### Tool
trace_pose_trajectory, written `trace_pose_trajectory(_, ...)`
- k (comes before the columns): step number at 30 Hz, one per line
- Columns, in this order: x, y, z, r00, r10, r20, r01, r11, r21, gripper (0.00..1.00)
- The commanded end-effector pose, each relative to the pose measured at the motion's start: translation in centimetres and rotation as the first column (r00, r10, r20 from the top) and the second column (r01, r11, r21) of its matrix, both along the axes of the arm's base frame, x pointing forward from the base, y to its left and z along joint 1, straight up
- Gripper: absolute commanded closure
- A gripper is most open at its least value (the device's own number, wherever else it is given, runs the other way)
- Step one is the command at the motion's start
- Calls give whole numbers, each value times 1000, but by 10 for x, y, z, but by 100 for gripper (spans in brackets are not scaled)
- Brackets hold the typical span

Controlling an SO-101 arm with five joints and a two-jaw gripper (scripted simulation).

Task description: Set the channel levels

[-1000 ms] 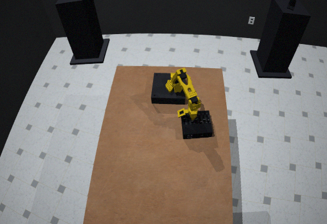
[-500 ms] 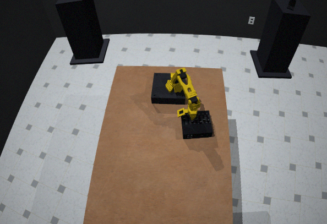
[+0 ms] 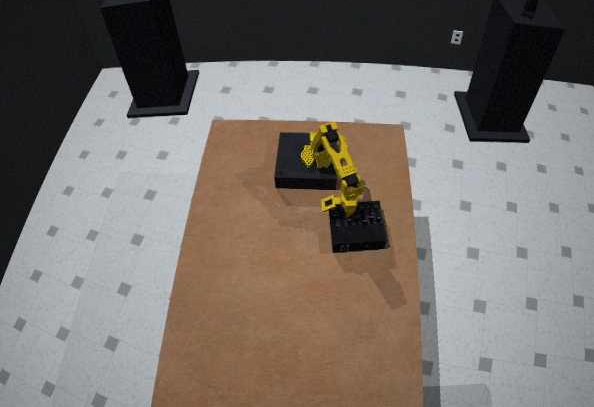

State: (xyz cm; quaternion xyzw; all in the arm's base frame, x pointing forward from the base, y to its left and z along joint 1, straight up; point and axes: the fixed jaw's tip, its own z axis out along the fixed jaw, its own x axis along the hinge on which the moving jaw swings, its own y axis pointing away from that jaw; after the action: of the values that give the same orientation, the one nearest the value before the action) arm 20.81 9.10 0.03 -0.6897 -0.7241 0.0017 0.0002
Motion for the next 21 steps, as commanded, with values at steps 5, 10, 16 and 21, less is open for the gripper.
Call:
trace_pose_trajectory(5, 0, 1, 1, 1000, 9, 4, -9, 1000, 3, 100)
trace_pose_trajectory(10, 1, 2, 2, 1000, 13, 4, -13, 1000, 3, 100)
trace_pose_trajectory(16, 1, 3, 2, 1000, 14, 4, -14, 1000, 3, 100)
trace_pose_trajectory(21, 1, 3, 3, 1000, 14, 4, -14, 1000, 3, 100)
